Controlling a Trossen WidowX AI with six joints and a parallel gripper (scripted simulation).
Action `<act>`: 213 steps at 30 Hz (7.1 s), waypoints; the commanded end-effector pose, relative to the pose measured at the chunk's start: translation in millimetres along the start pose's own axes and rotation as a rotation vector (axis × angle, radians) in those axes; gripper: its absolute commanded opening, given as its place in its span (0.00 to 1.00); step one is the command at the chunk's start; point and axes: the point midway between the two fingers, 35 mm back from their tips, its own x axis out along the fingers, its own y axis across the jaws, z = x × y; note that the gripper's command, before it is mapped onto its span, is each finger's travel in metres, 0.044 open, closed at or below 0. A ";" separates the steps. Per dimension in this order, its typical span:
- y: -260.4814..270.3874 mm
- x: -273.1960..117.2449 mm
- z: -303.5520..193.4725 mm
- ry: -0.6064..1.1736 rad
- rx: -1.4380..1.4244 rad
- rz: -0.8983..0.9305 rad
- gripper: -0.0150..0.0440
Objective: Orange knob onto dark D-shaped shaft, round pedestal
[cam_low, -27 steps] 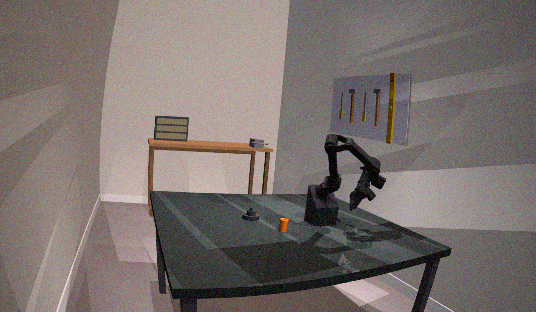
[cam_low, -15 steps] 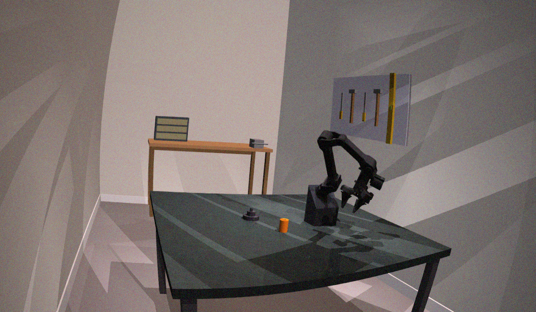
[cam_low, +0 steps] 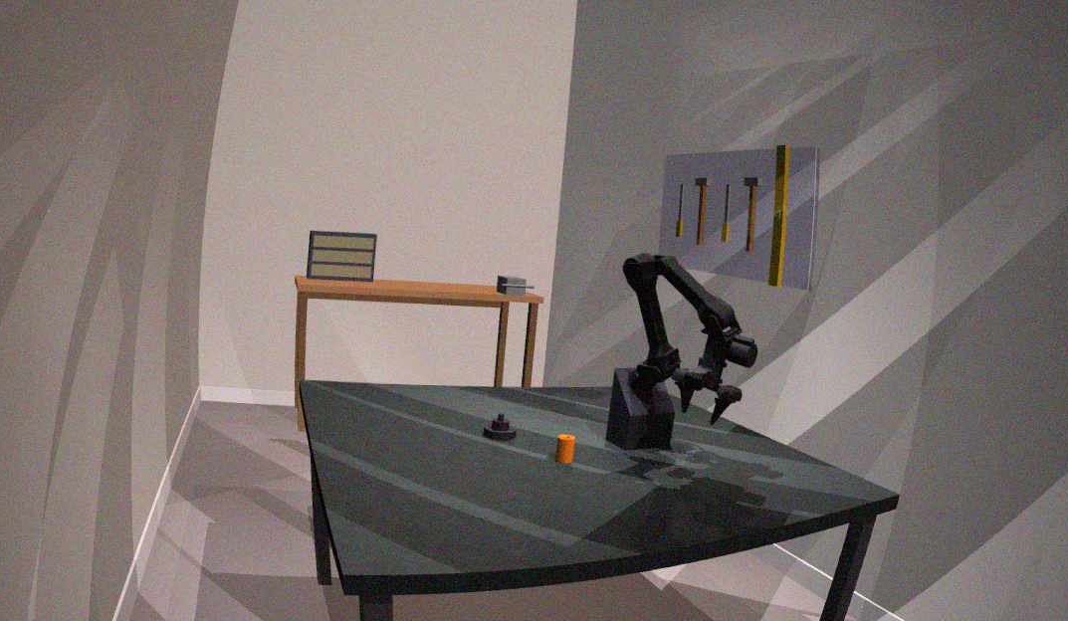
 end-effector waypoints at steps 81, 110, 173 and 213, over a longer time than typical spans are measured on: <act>-206.1 94.8 231.6 0.081 0.430 0.062 1.00; -202.3 141.4 228.5 0.081 0.430 0.062 1.00; -222.0 17.0 240.5 0.078 0.421 0.053 0.25; -334.0 44.5 267.6 0.074 0.407 0.035 0.25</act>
